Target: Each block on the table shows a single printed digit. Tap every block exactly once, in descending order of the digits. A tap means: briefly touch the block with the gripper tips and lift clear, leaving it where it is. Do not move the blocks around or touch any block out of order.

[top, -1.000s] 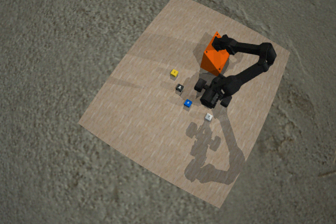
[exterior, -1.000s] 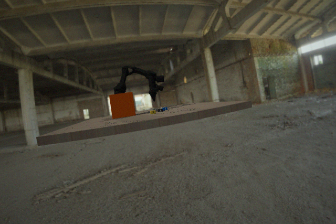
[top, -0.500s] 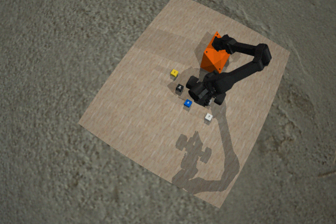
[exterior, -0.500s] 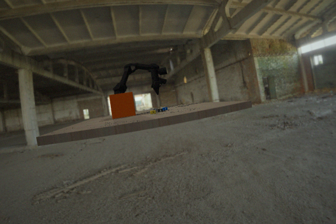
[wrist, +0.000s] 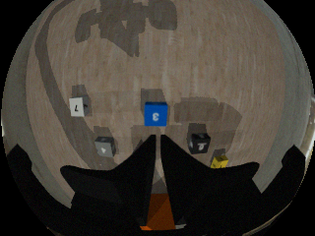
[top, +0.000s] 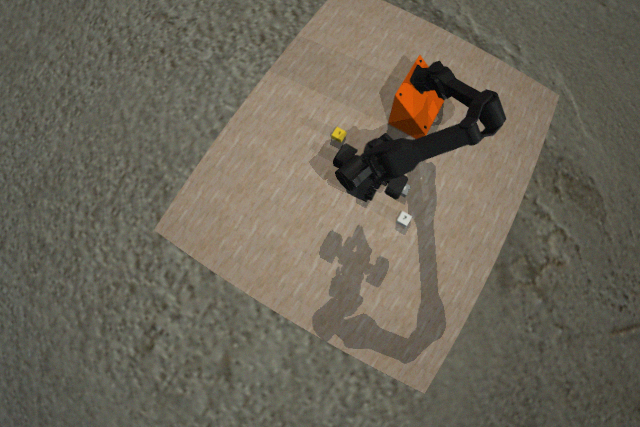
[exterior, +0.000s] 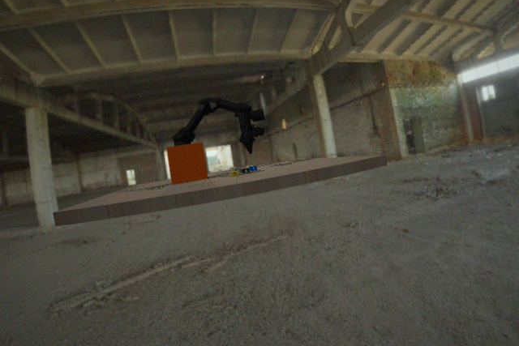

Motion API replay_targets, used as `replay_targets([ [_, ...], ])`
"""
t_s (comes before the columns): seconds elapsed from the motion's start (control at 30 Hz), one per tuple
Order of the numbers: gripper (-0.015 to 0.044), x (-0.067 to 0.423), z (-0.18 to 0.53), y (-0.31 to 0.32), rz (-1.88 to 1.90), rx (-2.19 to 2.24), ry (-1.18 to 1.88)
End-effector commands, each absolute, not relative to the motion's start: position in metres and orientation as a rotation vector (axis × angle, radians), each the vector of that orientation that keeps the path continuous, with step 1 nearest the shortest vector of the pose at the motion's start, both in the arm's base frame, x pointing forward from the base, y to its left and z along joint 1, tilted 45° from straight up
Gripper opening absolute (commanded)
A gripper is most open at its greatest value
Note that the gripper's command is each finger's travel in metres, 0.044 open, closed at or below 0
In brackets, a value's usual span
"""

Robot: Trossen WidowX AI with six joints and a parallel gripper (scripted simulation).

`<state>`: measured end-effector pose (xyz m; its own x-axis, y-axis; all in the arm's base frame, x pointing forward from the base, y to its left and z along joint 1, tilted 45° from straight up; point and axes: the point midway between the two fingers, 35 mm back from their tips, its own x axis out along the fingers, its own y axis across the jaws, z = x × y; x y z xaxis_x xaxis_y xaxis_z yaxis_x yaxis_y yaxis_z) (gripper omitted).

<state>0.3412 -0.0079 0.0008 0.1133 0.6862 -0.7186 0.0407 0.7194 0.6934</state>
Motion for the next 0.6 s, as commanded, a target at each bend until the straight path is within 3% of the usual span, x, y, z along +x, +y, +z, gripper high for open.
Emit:
replay_targets([
  [0.0, 0.002, 0.336, -0.027, 0.021, 0.541, 0.67, 1.425],
  [0.57, 0.002, 0.338, -0.041, 0.035, 0.541, 0.67, 1.425],
])
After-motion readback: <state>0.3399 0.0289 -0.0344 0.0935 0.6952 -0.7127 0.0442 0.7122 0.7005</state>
